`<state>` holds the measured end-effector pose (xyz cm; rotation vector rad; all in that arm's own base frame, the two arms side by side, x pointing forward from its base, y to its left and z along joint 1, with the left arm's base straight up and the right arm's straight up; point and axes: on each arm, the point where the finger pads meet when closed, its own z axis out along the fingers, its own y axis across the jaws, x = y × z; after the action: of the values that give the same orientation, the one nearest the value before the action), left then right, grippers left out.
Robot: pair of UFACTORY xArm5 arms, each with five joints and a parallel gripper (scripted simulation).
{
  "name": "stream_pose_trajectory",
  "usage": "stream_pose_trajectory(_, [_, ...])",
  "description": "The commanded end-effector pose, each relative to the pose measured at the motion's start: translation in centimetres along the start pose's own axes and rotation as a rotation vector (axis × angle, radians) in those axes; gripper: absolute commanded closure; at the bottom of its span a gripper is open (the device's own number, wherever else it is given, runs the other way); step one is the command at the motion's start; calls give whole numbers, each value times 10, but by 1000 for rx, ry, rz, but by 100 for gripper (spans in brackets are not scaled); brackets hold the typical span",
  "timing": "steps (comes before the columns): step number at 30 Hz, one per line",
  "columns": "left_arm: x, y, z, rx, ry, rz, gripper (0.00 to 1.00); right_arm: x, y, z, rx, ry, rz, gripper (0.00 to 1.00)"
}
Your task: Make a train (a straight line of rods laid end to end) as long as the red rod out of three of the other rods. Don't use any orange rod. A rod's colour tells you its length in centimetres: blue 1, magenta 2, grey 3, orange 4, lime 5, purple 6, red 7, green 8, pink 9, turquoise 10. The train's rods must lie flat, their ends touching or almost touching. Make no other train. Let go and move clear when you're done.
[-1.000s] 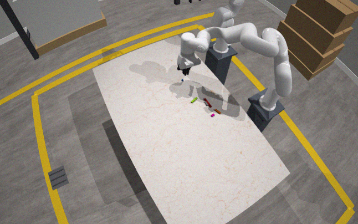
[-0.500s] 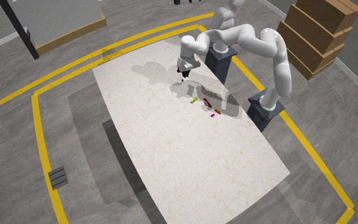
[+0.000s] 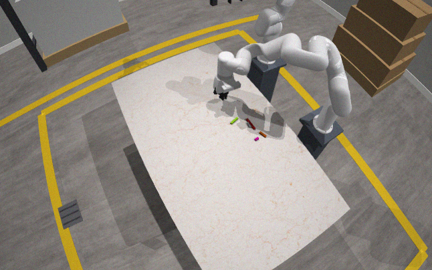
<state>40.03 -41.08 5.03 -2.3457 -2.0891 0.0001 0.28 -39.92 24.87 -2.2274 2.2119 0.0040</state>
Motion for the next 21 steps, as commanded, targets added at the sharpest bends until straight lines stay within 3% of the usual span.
stream_pose_trajectory(1, [-2, 2, 9, -4, -3, 0, 94, 1, 0, -1, 0, 4, 0, 0])
stream_pose_trajectory(21, [-2, 2, 11, -4, -3, 0, 94, 1, 0, -1, 0, 4, 0, 0])
